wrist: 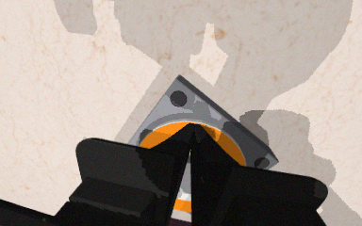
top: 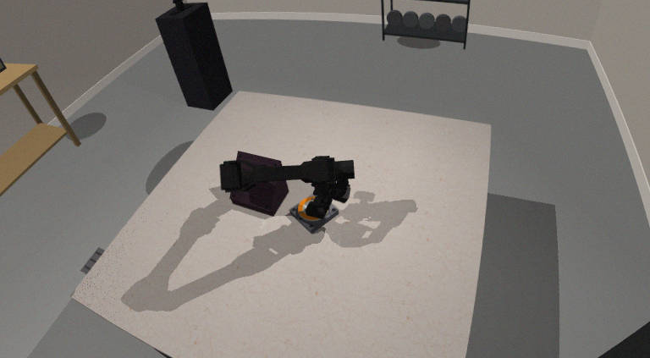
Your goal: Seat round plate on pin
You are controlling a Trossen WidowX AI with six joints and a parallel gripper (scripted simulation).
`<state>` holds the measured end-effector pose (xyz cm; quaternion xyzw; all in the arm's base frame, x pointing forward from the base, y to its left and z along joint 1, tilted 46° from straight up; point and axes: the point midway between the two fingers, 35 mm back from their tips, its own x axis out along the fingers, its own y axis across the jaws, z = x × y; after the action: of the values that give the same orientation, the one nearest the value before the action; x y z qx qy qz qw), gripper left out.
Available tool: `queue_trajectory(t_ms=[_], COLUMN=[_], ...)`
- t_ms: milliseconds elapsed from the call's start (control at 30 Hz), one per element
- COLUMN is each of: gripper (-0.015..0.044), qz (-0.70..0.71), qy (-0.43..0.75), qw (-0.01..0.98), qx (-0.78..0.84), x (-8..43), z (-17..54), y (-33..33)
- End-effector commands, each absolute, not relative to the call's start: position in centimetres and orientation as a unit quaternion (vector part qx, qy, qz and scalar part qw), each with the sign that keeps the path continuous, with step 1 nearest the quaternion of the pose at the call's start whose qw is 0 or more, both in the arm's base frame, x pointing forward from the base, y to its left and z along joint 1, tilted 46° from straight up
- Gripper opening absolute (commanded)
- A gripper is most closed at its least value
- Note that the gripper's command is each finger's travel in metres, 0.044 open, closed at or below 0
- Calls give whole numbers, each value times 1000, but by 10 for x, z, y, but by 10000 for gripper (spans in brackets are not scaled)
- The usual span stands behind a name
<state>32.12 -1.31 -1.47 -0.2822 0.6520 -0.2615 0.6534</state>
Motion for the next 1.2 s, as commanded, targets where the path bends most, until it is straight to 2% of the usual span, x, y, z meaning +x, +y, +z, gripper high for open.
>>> queue_trajectory(t_ms=[0, 1167], gripper=[0, 0], qz=[-263, -264], qy=[651, 651], qw=[652, 652], qx=[-285, -286], x=[321, 301], z=[-10, 18], y=[-19, -44])
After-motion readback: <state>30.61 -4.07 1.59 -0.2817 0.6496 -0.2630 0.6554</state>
